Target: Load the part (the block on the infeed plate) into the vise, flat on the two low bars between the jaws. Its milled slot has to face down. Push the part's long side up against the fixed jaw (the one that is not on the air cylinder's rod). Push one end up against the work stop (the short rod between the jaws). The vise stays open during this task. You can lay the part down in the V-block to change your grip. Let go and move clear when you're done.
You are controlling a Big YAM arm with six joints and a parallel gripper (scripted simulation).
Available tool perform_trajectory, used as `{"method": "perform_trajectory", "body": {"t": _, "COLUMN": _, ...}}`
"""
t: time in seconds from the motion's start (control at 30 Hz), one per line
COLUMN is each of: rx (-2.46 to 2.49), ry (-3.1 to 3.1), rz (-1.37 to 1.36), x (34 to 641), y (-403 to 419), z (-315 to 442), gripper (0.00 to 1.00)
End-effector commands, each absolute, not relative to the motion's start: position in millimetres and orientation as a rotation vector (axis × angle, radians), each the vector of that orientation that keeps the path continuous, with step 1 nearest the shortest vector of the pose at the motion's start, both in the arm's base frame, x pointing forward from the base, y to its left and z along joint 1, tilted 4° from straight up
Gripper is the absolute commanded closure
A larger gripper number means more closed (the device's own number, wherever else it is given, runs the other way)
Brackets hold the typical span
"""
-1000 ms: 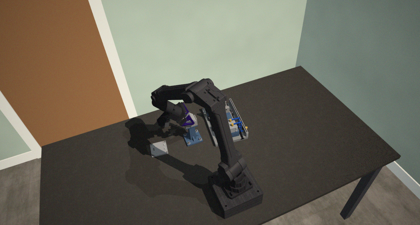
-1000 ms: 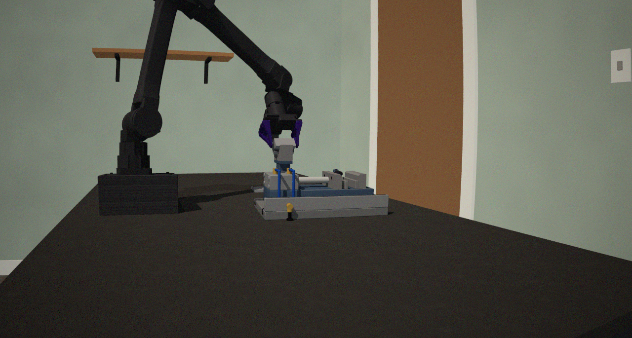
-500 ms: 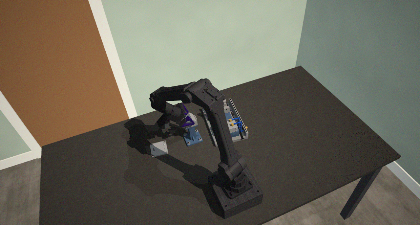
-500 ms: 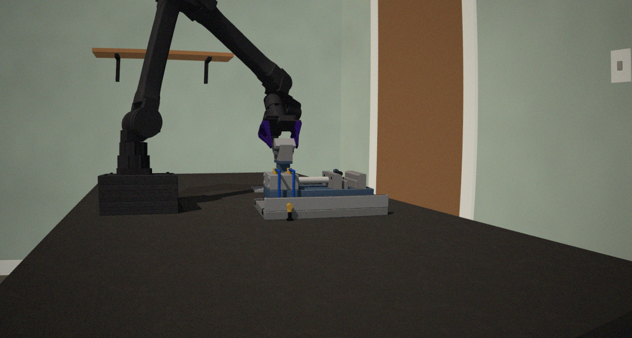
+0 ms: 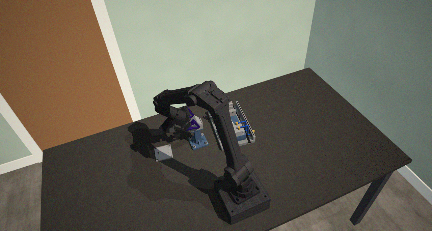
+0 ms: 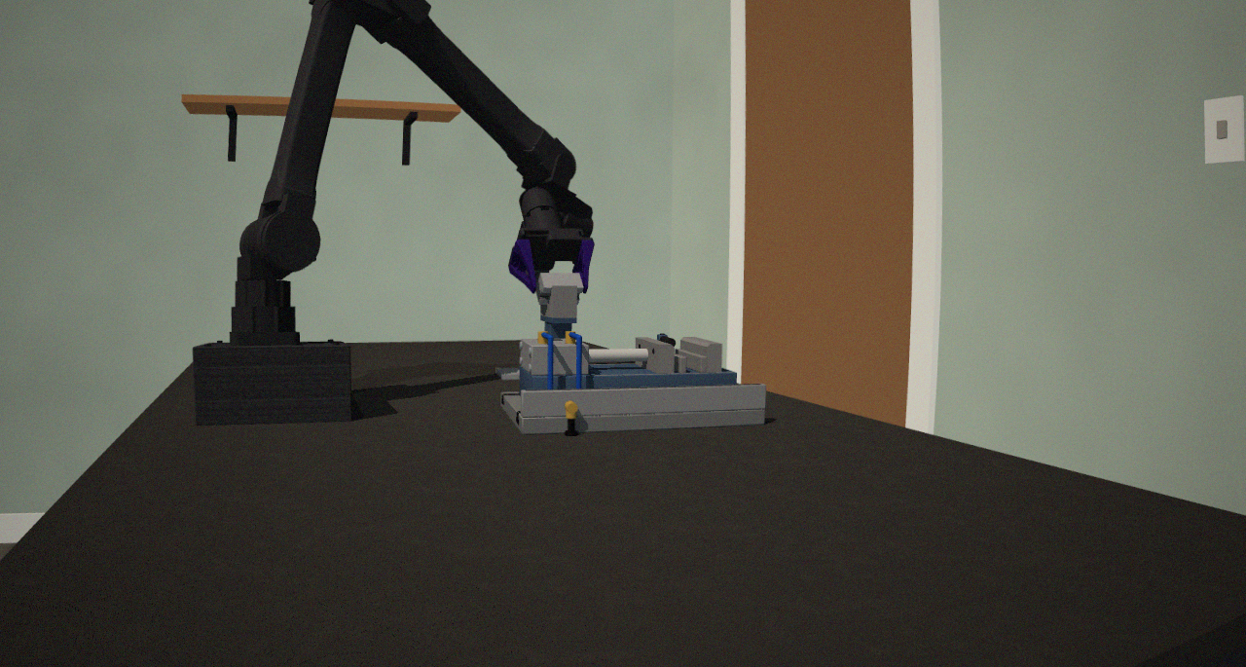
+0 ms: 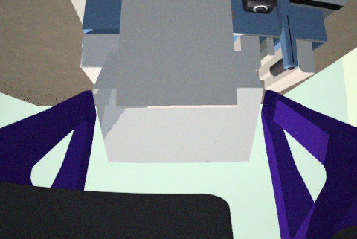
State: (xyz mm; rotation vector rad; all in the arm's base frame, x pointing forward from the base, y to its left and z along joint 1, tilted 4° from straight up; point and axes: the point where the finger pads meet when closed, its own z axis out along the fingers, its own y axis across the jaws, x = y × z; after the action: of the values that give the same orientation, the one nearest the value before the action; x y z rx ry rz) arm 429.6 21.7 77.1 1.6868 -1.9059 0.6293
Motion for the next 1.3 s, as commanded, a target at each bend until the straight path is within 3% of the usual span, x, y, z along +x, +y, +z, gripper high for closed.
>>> {"method": "perform_trajectory", "body": {"t": 0.0, "rx": 1.69, "ry": -1.912, "rz": 0.649, "x": 442.7, "y": 31.2, "z": 80.8, "gripper": 0.19}}
{"method": "perform_trajectory", "body": {"t": 1.27, "rx": 1.689, "ry": -1.912, "rz": 0.654, "x": 444.5, "y": 31.0, "z": 81.4, "gripper": 0.19}}
